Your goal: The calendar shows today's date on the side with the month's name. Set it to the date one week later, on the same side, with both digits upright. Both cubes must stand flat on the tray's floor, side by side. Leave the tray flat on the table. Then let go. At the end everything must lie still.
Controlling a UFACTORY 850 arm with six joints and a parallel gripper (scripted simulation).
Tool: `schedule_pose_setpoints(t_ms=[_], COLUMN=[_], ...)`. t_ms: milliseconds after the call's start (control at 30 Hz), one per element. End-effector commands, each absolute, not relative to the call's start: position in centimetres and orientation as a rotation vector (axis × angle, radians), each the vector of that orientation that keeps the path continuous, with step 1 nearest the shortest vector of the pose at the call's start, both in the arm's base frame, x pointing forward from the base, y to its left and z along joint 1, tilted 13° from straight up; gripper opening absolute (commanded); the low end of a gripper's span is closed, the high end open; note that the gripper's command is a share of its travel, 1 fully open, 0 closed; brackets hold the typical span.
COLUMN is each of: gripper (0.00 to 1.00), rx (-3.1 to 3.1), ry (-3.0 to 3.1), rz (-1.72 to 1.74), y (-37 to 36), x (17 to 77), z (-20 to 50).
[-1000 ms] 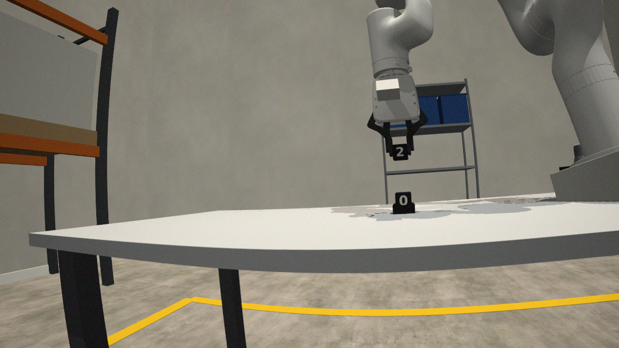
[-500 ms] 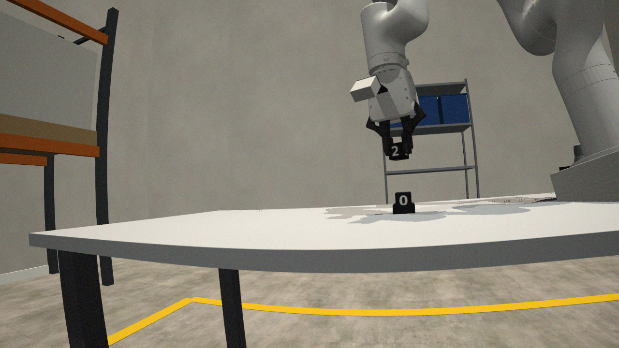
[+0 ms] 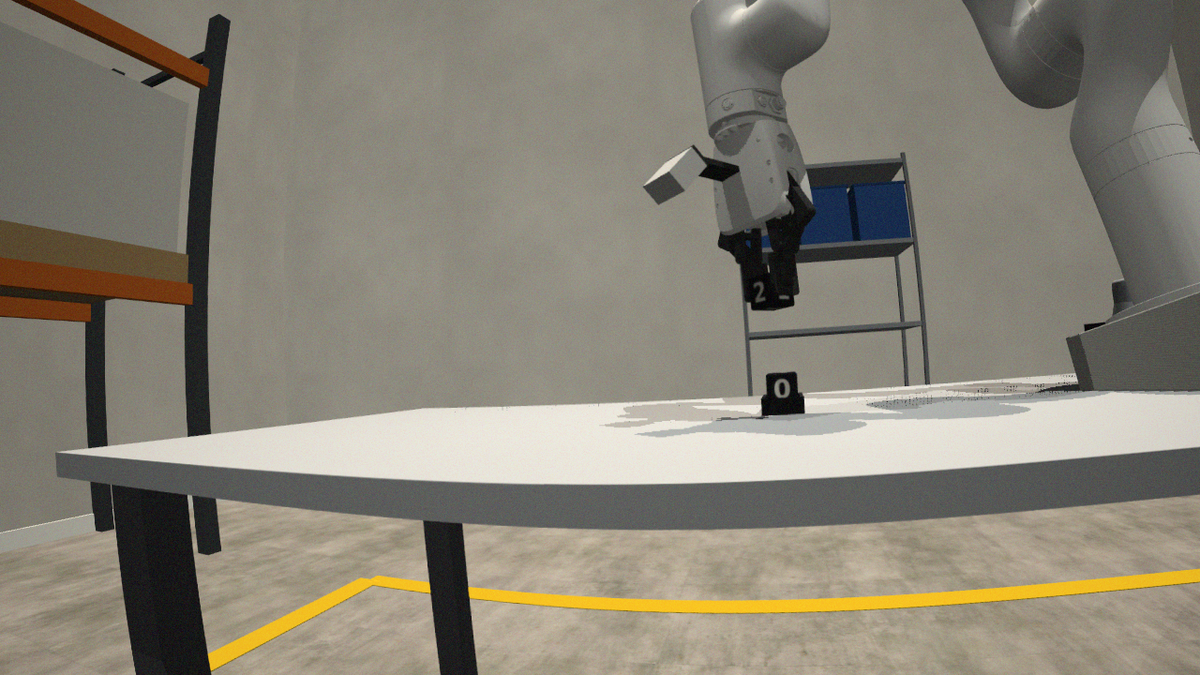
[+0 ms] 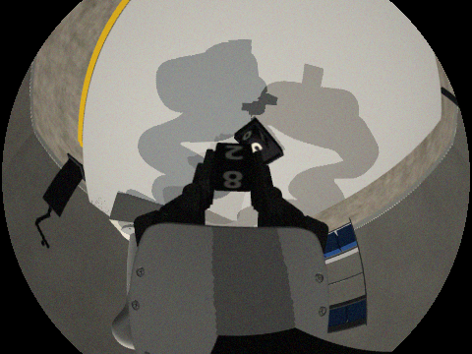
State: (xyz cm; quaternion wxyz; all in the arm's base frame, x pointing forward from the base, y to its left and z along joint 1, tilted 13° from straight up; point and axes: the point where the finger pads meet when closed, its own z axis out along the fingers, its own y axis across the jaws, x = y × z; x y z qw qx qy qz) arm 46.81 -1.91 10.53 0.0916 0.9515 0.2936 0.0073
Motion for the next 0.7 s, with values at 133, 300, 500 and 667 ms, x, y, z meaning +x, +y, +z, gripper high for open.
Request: schedule_pose_setpoints(t_ms=[133,300,500,667], gripper=[0.29,0.29,0.29,0.29], rx=[2.88,2.895,2.923,2.927], ry=[0.477,0.389,0.126,0.056], rz=[0.085,0.095,0.124,0.132], y=[0.5,1.0,2.7,3.2], x=[47.3,47.4,47.5,47.6], z=[10.0,9.8,9.4,9.3])
